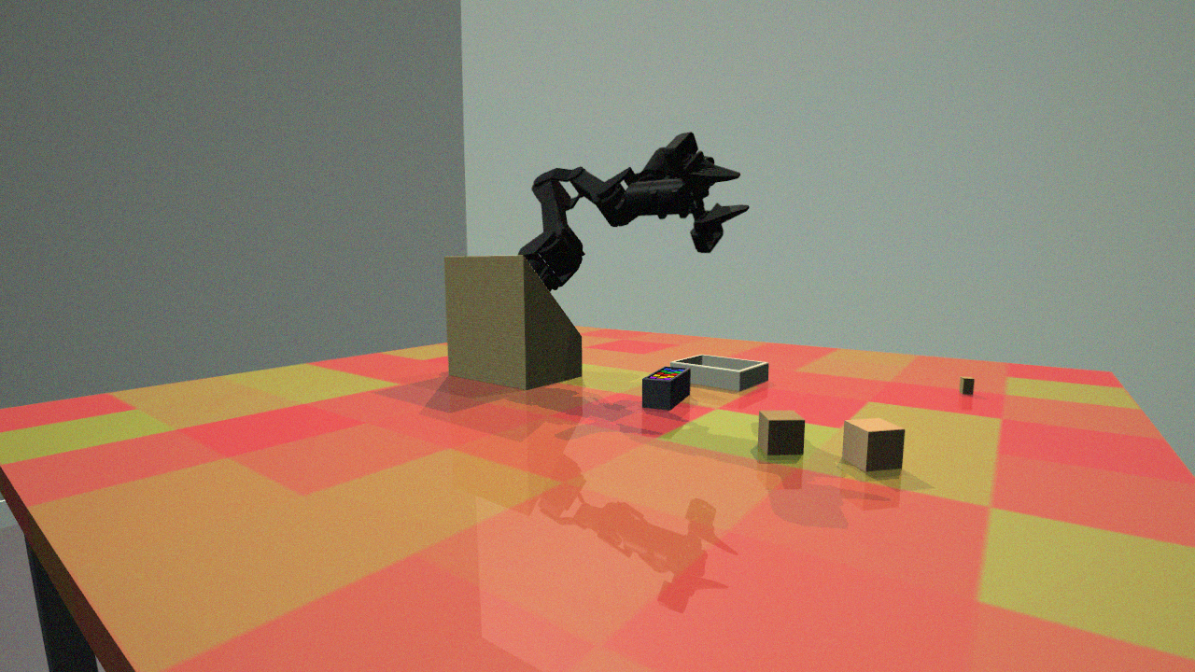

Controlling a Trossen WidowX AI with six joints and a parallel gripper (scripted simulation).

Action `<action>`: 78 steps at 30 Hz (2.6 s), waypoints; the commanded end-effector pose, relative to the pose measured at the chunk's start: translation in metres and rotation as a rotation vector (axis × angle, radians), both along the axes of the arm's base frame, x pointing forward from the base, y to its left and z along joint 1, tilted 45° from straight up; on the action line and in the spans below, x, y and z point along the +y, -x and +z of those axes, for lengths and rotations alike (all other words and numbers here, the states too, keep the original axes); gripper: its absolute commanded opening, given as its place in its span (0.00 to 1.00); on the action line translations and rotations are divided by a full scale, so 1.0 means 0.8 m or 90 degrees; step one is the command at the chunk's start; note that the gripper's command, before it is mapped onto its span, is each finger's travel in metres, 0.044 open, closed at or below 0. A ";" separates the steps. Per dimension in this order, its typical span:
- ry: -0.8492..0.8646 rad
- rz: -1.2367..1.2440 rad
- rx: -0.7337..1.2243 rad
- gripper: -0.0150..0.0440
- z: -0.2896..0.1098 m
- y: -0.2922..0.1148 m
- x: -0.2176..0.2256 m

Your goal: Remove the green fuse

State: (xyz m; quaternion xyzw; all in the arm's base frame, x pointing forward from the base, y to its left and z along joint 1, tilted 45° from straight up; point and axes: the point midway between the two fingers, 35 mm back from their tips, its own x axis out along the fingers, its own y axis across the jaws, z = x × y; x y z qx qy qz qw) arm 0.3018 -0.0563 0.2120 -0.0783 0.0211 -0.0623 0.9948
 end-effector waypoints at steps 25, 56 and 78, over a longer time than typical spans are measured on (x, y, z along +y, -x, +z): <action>-0.444 0.435 0.841 0.36 -0.263 0.014 0.080; -0.451 0.438 0.845 0.36 -0.284 0.017 0.098; -0.451 0.438 0.845 0.36 -0.293 0.016 0.107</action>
